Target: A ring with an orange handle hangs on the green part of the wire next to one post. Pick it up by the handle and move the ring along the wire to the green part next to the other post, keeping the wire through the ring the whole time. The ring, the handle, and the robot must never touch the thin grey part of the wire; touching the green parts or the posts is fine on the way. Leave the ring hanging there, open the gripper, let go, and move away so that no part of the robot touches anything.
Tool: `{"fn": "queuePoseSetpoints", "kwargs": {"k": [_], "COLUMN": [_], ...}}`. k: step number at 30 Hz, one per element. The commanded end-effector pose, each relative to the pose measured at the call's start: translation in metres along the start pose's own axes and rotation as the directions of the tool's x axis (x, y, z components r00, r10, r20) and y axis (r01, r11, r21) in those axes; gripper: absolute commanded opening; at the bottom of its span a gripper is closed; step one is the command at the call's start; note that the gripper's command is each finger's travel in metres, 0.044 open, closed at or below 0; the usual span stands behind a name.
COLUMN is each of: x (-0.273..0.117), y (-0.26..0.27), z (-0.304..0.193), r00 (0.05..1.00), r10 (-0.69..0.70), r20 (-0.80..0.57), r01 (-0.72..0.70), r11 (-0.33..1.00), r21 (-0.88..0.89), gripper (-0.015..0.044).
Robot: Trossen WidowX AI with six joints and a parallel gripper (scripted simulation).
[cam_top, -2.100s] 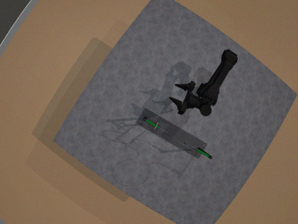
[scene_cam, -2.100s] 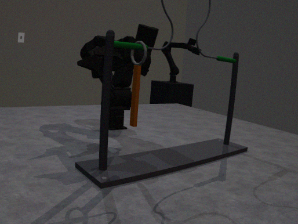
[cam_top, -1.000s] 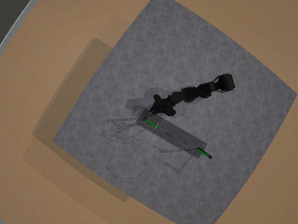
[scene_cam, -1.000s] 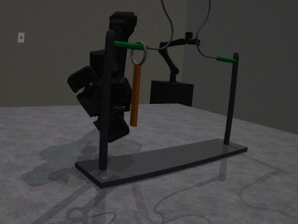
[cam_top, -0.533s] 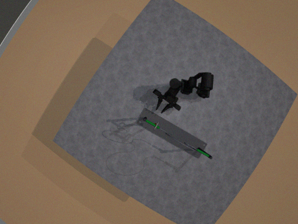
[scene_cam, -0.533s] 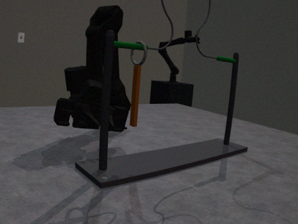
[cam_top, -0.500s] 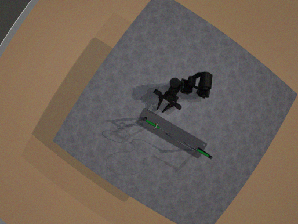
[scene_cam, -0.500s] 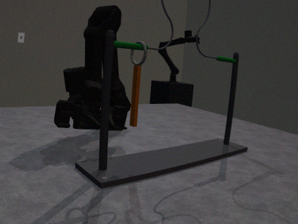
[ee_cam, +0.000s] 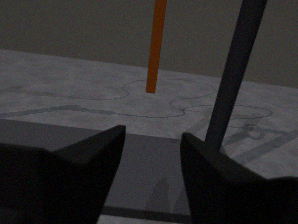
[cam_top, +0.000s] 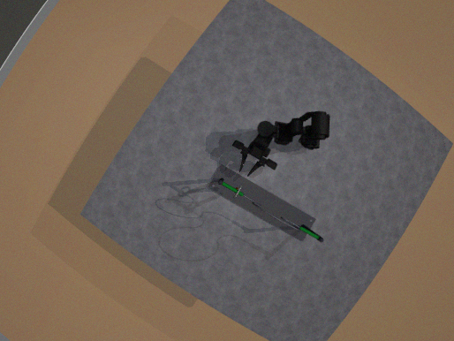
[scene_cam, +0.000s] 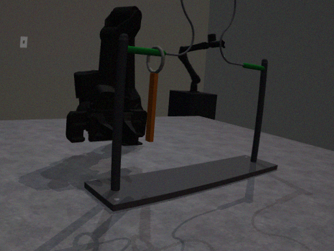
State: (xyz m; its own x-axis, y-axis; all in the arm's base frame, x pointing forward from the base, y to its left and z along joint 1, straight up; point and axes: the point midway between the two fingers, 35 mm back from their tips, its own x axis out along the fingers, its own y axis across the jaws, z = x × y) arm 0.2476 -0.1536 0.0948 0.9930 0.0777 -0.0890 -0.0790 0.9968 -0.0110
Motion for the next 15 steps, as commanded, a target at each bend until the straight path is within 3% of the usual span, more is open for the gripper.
{"fn": "queuePoseSetpoints", "kwargs": {"k": [1, 15], "x": [0.013, 0.033], "y": [0.0, 0.003], "z": [0.016, 0.033], "r00": [1.0, 1.0], "r10": [-0.001, -0.001], "r20": [0.006, 0.012], "r01": [0.001, 0.001], "r11": [1.0, 1.0], "r21": [-0.005, -0.005], "gripper": [0.016, 0.016]}}
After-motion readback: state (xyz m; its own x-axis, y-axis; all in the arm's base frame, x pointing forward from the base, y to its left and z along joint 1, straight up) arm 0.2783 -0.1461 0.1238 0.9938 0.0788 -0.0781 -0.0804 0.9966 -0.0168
